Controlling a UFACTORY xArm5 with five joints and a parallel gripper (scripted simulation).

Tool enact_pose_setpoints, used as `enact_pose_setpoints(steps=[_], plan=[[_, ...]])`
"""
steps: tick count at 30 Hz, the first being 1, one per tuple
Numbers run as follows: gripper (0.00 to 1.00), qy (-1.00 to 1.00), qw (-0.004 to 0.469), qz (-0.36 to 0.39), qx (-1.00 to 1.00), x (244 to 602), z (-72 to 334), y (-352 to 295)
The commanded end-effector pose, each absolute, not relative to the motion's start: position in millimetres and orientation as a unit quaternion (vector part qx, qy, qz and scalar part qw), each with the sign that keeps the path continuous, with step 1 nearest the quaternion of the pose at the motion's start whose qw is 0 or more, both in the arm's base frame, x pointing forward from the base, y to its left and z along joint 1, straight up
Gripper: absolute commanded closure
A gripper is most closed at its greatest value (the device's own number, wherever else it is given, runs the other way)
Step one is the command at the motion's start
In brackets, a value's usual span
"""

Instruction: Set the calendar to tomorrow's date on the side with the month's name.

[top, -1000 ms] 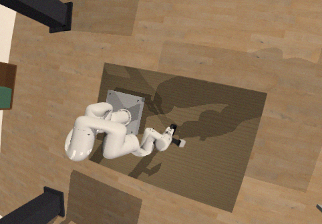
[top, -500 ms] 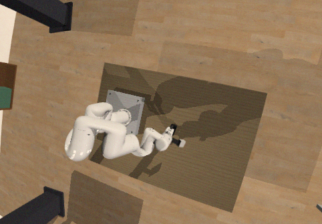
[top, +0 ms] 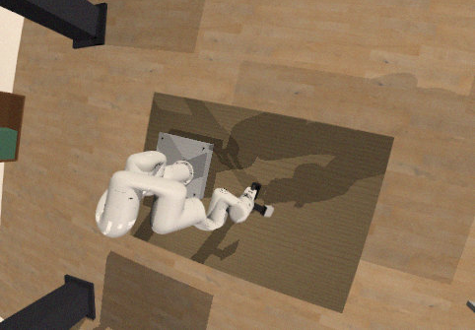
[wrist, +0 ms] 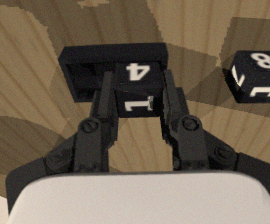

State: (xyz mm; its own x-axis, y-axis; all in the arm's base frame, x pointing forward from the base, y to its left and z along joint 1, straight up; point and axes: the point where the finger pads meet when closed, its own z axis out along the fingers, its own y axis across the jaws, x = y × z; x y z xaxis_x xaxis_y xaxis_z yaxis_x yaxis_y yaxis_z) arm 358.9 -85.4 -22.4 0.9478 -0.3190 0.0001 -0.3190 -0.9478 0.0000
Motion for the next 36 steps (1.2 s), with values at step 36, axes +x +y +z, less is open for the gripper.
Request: enact_pose_setpoints(steps=[36], plan=[[0.61, -0.162, 0.000, 0.002, 0.987, 360.1, -21.5, -85.7]])
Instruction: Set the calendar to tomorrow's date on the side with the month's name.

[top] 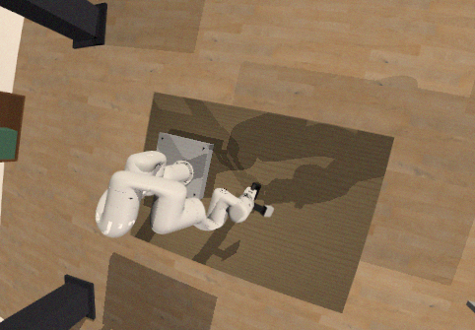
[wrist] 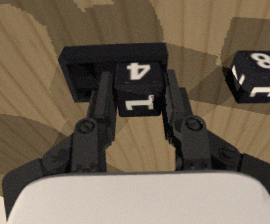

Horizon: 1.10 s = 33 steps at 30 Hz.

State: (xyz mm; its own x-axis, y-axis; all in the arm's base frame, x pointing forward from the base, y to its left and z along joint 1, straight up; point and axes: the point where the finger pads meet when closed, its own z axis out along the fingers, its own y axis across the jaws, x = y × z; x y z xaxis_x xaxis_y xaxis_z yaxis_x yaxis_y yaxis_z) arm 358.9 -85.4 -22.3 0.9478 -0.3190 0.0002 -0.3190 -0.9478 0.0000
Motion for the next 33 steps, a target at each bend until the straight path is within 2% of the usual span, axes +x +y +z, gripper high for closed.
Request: enact_pose_setpoints(steps=[1, 5, 6, 22, 33], plan=[[0.57, -0.162, 0.000, 0.002, 0.987, 360, -22, -86], [0.57, -0.162, 0.000, 0.002, 0.987, 360, -22, -86], [0.53, -0.162, 0.000, 0.002, 0.987, 360, -22, -86], [0.53, -0.162, 0.000, 0.002, 0.987, 360, -17, -86], [0.53, -0.162, 0.000, 0.002, 0.987, 360, 34, -86]])
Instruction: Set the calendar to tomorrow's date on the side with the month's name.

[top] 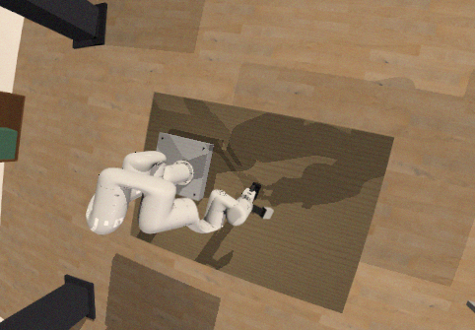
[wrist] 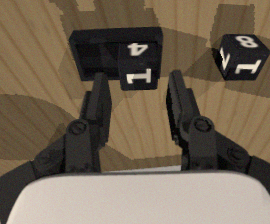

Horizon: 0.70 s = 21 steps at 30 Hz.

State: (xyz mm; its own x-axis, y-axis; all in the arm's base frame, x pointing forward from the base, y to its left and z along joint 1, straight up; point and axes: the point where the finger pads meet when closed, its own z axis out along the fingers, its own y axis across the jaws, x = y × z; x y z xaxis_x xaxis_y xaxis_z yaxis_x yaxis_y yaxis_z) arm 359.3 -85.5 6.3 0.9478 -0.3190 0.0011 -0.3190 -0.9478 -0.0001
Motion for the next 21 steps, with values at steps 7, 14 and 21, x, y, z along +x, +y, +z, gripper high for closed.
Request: enact_pose_setpoints(steps=[7, 14, 21], plan=[[0.53, -0.162, 0.000, 0.002, 0.987, 360, 57, -86], [0.53, -0.162, 0.000, 0.002, 0.987, 360, 68, -86], [0.00, -0.162, 0.000, 0.002, 0.987, 360, 68, -86]])
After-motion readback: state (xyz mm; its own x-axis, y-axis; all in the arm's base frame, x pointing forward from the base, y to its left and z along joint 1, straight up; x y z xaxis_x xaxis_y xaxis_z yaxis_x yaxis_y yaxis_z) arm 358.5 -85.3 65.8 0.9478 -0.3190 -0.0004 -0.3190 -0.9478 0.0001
